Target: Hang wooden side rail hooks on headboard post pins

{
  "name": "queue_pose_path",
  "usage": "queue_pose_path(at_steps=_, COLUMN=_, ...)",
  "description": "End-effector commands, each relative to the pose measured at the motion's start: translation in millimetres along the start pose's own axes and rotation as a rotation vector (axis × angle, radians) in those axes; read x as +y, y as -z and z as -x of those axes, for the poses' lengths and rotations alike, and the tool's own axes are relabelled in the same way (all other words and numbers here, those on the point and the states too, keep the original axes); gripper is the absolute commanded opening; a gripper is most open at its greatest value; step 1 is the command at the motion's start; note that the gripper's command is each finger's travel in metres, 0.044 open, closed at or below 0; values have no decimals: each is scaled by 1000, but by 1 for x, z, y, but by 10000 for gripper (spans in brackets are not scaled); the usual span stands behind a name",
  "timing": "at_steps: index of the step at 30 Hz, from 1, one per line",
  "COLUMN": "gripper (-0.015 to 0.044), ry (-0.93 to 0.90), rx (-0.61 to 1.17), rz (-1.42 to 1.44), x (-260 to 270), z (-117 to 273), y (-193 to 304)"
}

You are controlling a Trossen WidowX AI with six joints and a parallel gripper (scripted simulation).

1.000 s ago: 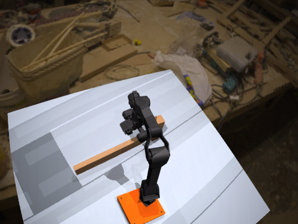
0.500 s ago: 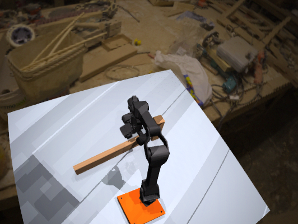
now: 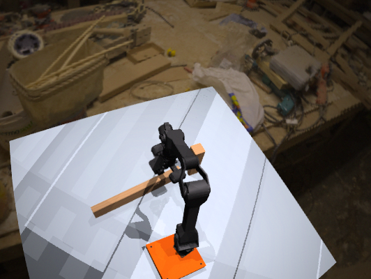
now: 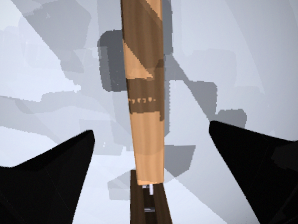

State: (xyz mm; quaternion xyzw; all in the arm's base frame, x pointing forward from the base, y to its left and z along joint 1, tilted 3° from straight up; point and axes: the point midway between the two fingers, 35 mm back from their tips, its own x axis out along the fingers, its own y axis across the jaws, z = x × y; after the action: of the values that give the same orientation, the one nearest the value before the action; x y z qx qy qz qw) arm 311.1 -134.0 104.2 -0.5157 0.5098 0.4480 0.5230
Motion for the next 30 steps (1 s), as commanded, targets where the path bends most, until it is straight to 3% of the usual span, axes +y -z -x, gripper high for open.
queue_pose_path(at_steps=1, gripper=440, ry=-15, rx=-9, rz=6, x=2, z=-11, y=-1)
queue_pose_path(at_steps=30, gripper=440, ry=-16, rx=-9, rz=6, x=4, z=-59, y=-2)
